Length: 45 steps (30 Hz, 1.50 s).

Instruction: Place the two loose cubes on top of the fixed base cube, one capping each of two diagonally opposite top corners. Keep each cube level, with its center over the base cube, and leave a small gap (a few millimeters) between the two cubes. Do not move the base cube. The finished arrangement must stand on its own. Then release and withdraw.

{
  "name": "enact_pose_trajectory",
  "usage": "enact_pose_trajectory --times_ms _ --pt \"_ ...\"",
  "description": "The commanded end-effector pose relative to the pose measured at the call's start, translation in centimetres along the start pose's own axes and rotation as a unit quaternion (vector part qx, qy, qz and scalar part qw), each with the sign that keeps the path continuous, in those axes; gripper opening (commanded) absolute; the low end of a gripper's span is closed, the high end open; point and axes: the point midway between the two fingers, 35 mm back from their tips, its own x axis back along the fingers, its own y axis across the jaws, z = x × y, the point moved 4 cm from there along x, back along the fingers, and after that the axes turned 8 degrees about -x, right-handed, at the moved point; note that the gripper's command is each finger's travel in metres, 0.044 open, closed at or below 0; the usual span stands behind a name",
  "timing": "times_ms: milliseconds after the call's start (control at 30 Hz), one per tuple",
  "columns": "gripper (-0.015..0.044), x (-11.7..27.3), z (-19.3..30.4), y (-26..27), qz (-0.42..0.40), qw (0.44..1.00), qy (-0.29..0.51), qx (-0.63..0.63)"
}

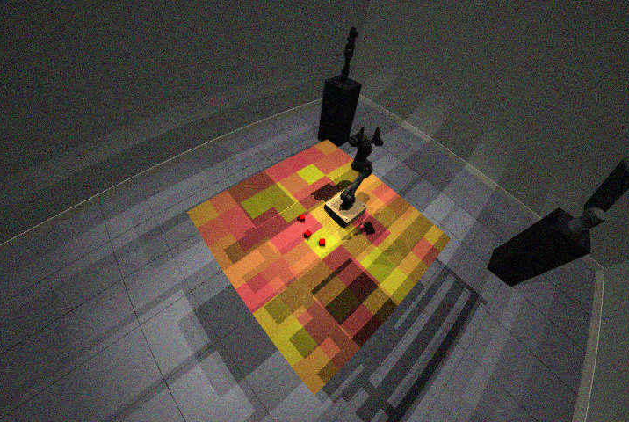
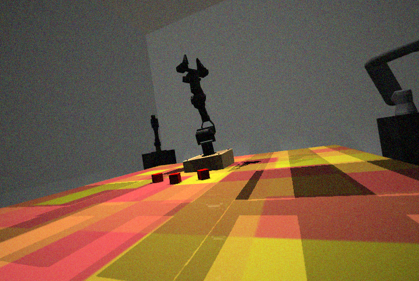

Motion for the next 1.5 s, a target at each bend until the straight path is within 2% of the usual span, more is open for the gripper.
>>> enact_pose_trajectory --times_ms 0,133,400,667,1000,1467 --pt "0.0374 0.0 0.1 -0.1 0.002 1.0 0.001 0.001" --pt "0.0269 -0.4 1.6 -2.7 0.055 0.998 0.027 0.027" --pt "0.0265 -0.5 4.8 -8.4 0.16 0.975 0.1 0.119" --pt "0.0265 1.2 8.2 -16.1 0.278 0.896 0.227 0.26" --pt "0.0265 5.7 10.3 -24.4 0.369 0.738 0.403 0.397" --pt "0.0265 15.3 9.8 -32.7 0.405 0.449 0.65 0.46"
